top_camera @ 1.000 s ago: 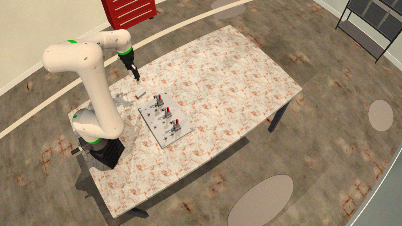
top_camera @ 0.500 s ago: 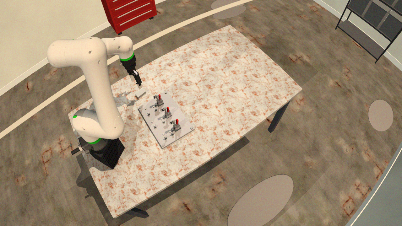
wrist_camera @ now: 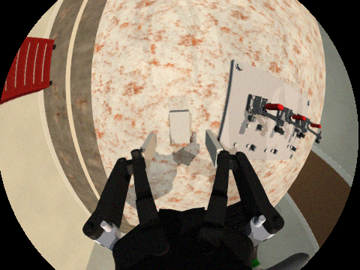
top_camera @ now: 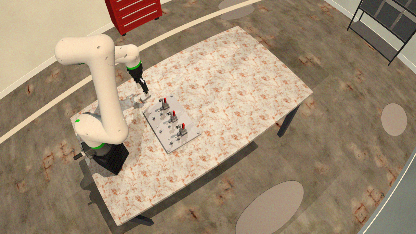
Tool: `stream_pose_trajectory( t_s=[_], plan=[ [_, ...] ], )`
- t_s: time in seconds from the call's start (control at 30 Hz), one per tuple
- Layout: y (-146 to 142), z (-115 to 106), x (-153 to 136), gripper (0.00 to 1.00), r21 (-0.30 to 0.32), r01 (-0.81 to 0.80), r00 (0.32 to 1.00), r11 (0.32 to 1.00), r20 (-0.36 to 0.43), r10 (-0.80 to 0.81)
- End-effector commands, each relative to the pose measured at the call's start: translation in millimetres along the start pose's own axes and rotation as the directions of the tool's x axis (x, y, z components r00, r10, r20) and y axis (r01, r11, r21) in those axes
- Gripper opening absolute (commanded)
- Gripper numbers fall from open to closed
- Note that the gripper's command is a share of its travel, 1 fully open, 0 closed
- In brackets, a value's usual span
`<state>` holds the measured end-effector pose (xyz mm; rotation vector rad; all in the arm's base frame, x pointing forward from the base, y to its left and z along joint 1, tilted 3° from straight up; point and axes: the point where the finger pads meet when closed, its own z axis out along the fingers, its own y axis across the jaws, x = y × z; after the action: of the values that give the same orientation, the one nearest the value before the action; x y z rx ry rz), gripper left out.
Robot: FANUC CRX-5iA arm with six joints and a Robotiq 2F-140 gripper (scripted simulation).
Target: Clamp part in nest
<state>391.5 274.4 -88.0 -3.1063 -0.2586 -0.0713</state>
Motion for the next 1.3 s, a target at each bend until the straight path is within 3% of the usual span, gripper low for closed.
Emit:
stream_pose_trajectory(
  t_s=[0.0,0.43,1.27],
  plan=[
    [-0.3,12.4,0.6,0.58,0.000,0.000,1.000,1.000,-0.001,0.000],
    [-0.3,27.5,0.7,0.58,0.000,0.000,1.000,1.000,-0.001,0.000],
    [-0.3,28.7,0.7,0.58,0.000,0.000,1.000,1.000,-0.001,0.000]
  ],
)
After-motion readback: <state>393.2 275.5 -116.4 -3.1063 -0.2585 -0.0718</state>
